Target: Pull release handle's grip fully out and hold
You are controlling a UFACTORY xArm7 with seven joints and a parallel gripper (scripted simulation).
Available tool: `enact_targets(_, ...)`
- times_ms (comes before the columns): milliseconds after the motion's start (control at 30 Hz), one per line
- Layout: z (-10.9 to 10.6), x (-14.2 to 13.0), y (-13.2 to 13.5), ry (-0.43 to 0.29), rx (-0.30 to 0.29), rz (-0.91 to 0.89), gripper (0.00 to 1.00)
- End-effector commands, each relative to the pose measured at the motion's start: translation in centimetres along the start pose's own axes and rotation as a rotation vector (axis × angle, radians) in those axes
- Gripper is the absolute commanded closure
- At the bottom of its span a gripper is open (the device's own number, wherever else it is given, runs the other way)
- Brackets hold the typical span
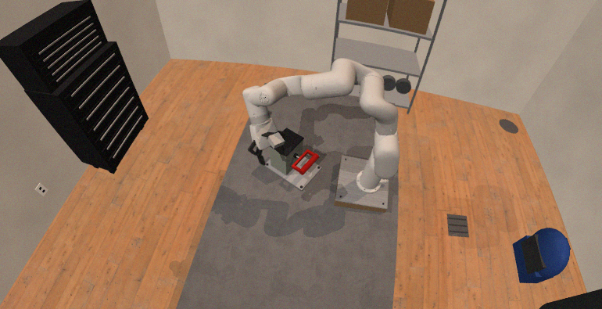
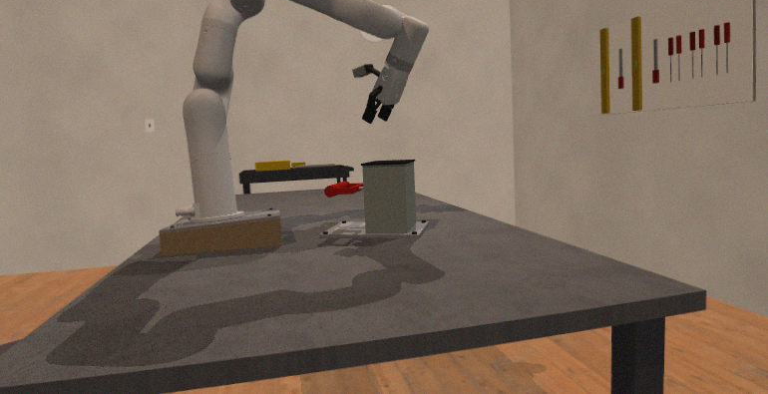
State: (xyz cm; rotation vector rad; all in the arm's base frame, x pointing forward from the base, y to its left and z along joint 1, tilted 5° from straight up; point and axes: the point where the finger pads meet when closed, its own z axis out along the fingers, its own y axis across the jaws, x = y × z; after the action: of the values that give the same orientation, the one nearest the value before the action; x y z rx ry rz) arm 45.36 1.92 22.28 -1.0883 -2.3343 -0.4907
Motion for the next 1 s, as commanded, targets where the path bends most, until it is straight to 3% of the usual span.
enact_targets(0, -0.5, 0.7, -0.5, -0.028, -0.035, 0.065, 0.0)
enact_targets(333, -0.5, 0.7, -0.5, -0.028, -0.035, 0.065, 0.0)
enact_targets(400, -0.6, 1.4, -1.2, -0.058, -0.068, 0.151, 0.0)
enact_targets(800, -0.6, 1.4, -1.2, -0.058, -0.068, 0.151, 0.0)
enact_targets(867, -0.4, 2.0, -2.0, -0.091, -0.1, 0.245, 0.0)
enact_targets(967, -0.4, 2.0, -2.0, -0.091, -0.1, 0.245, 0.0)
